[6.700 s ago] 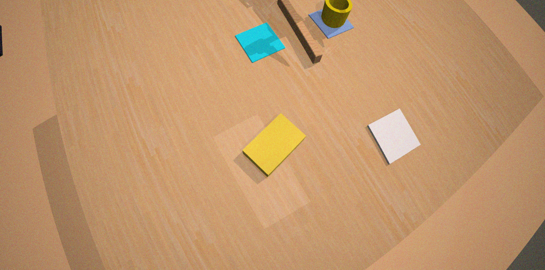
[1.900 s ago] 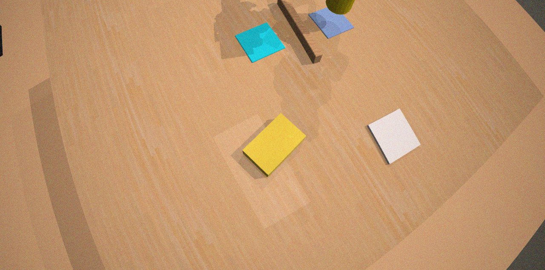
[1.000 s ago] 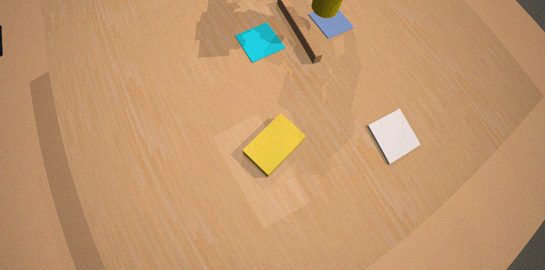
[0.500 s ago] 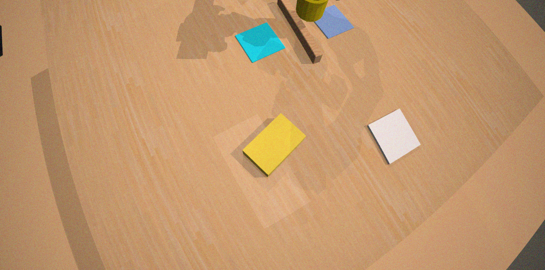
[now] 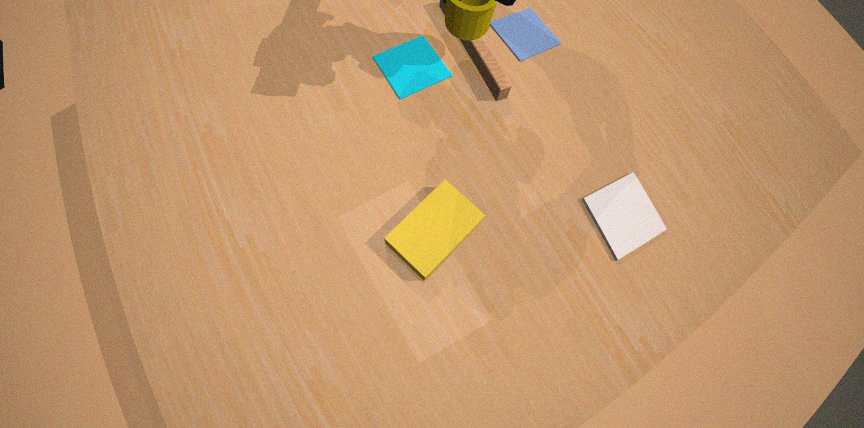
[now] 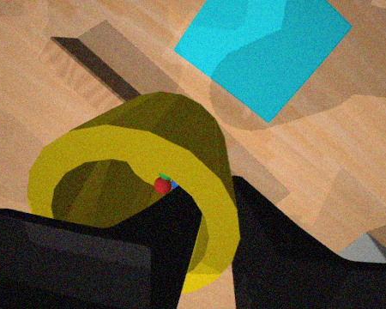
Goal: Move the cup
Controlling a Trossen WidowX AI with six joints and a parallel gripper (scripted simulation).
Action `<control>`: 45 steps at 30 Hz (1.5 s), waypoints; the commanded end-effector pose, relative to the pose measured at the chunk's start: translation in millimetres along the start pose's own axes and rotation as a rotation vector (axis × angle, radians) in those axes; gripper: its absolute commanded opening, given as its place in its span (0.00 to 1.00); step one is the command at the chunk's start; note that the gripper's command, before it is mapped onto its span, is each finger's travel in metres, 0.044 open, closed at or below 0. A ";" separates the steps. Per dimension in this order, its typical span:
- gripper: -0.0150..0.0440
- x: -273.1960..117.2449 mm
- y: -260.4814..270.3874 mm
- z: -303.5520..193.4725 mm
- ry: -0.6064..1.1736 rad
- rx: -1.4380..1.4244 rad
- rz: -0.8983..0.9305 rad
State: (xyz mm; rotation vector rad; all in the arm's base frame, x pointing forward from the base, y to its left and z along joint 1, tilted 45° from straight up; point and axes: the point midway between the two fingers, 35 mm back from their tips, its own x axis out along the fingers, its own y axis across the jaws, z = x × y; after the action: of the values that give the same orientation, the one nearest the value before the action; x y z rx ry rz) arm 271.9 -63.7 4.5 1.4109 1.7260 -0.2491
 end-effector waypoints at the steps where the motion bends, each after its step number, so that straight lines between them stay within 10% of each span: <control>1: 0.25 -0.9 -7.1 10.6 -0.006 -0.010 -0.003; 45: 0.25 12.1 -51.3 69.3 -0.010 -0.011 -0.004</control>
State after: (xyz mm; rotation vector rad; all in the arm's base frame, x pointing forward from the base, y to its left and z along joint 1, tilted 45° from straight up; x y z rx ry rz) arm 261.6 -121.0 -59.7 1.3904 1.7174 -0.2457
